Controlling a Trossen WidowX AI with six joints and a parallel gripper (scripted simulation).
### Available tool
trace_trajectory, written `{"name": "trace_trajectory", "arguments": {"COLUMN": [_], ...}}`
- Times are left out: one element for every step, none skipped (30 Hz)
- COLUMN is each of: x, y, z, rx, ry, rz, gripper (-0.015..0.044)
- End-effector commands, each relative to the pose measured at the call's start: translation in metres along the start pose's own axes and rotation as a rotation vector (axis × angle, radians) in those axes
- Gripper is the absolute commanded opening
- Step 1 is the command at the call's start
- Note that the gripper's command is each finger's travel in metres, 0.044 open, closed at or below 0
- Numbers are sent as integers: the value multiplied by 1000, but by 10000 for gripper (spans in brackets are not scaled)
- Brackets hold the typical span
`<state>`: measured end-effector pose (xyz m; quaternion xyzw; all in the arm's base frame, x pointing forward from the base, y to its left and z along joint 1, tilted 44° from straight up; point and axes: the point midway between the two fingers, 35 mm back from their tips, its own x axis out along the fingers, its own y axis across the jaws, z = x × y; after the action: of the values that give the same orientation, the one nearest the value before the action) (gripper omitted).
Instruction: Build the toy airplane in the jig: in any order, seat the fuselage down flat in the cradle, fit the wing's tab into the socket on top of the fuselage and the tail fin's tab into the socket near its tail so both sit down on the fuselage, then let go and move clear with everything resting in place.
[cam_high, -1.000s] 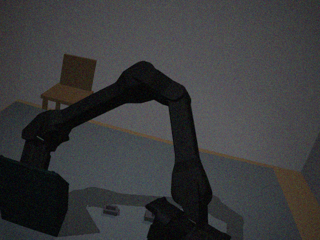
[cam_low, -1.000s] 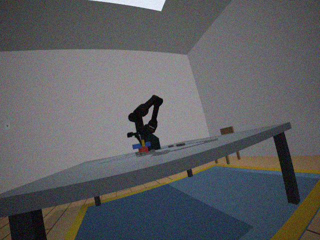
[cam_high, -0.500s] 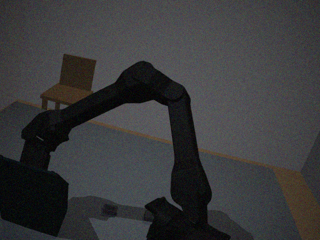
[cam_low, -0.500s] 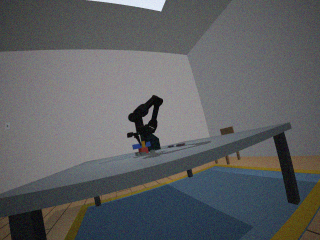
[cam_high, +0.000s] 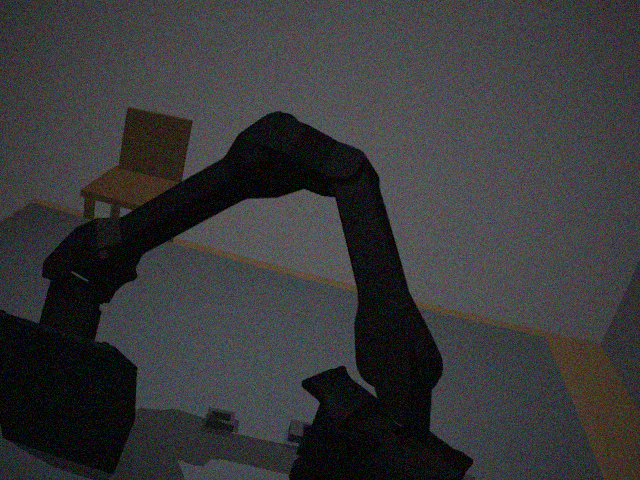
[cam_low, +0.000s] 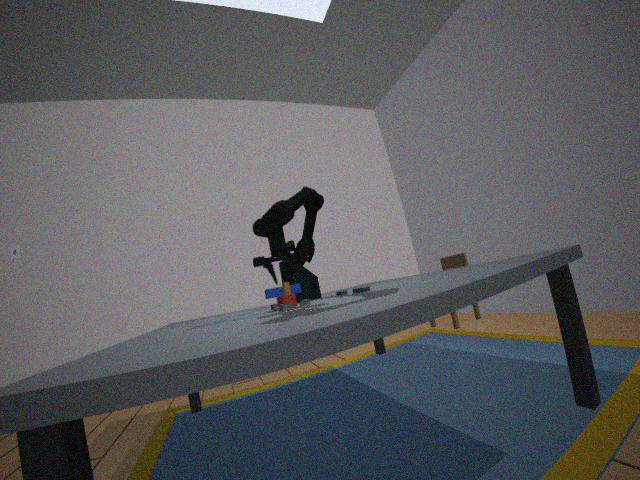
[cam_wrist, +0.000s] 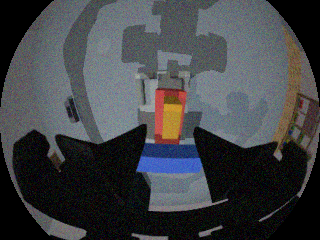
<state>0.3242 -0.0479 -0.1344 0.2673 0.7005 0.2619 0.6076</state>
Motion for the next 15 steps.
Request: {"name": "trace_trajectory", "arguments": {"x": [-58,-61,-61,-61,-61,-61,-61,-61,-61,-61,-61,-61,-61,-61,-61], "y": [-2,-1,-1,-1,-2,-3,-4,-4,-4,-4,-4,-4,-4,-4,-4], "z": [3,2,2,2,3,5,5,5,5,5,5,5,5,5,4], "rx": [-9,-10,-10,-10,-10,-10,-10,-10,-10,-10,-10,-10,-10,-10,-10], "ry": [-34,-34,-34,-34,-34,-34,-34,-34,-34,-34,-34,-34,-34,-34,-34], "rz": [-16,-16,-16,-16,-16,-16,-16,-16,-16,-16,-16,-16,-16,-16,-16], "gripper": [260,260,260,260,260,260,260,260,260,260,260,260,260,260,260]}}
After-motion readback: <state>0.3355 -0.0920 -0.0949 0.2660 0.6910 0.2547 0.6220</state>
